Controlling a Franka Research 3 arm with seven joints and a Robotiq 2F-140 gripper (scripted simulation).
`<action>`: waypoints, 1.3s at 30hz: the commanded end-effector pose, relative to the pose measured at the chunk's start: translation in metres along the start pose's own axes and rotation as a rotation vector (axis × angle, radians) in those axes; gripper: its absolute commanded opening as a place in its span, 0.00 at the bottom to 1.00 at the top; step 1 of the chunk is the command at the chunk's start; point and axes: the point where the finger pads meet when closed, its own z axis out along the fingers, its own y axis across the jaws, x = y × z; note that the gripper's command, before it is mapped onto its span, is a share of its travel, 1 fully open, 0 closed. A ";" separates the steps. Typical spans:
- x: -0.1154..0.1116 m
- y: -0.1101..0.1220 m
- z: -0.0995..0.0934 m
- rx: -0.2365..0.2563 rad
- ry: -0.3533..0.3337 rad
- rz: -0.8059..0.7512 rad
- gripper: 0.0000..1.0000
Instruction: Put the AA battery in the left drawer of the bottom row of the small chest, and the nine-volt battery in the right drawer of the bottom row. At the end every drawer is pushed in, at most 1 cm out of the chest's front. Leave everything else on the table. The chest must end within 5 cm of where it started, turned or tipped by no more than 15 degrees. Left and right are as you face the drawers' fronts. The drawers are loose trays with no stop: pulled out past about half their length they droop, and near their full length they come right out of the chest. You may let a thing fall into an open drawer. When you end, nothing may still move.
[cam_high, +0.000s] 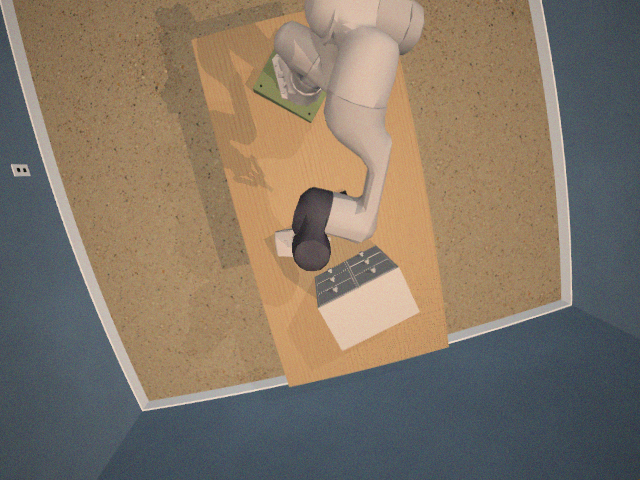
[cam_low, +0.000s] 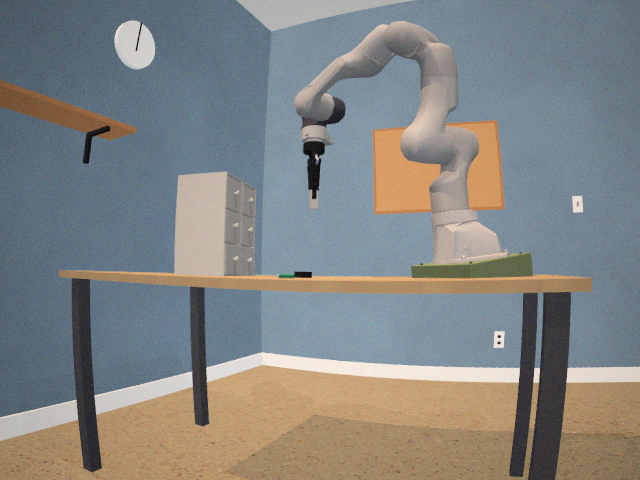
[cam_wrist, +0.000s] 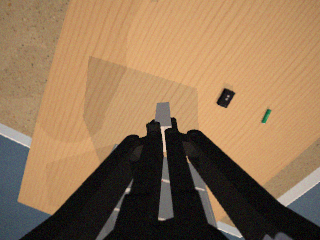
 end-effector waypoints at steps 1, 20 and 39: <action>0.000 0.000 0.000 -0.002 -0.001 0.019 0.00; 0.001 -0.004 0.000 -0.003 -0.002 0.107 0.00; 0.003 -0.007 0.000 -0.004 -0.003 0.183 0.00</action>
